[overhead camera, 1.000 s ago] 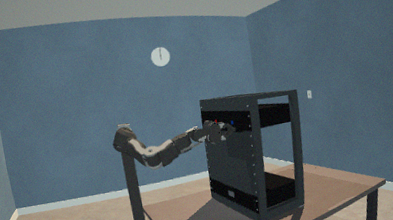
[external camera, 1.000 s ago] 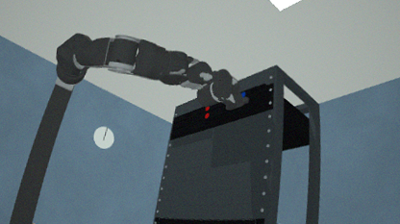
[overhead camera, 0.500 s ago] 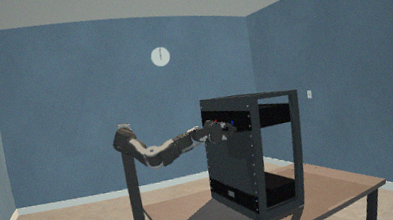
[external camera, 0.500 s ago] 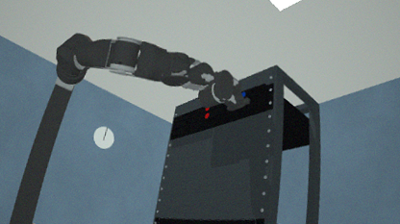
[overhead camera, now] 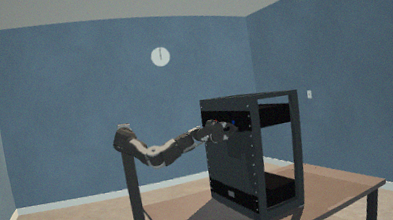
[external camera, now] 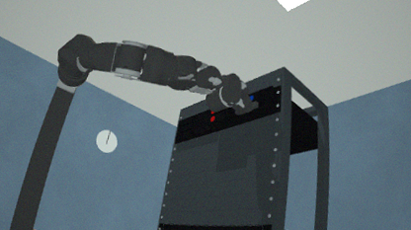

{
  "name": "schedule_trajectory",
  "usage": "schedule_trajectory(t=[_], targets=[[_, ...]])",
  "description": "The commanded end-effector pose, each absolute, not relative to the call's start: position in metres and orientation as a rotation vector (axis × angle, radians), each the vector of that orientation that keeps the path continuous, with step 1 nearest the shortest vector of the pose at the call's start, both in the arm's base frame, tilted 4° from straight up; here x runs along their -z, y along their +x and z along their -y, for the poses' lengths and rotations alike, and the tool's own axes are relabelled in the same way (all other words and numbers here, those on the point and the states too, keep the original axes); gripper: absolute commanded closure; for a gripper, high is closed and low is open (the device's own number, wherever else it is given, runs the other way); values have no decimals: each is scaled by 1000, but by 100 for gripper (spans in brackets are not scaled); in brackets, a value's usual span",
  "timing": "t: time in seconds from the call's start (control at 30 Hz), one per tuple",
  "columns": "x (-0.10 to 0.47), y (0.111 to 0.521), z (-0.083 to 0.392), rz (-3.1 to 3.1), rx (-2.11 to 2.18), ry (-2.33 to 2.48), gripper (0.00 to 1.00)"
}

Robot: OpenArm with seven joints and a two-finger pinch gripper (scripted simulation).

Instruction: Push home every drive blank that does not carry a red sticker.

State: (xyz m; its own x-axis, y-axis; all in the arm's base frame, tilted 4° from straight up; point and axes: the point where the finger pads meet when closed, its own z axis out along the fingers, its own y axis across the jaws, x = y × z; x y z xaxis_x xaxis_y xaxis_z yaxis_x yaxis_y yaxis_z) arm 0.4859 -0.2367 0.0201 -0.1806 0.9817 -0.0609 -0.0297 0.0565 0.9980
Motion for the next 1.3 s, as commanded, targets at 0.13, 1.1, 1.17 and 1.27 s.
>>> schedule_trajectory(t=[0.13, 1.1, 1.17, 1.27], targets=[[-20, 492, 229, -1362, -1314, 1049, 100], [-21, 499, 223, -1362, -1316, 1046, 100], [-20, 499, 223, -1362, -1315, 1047, 100], [-20, 500, 222, -1362, -1315, 1047, 100]])
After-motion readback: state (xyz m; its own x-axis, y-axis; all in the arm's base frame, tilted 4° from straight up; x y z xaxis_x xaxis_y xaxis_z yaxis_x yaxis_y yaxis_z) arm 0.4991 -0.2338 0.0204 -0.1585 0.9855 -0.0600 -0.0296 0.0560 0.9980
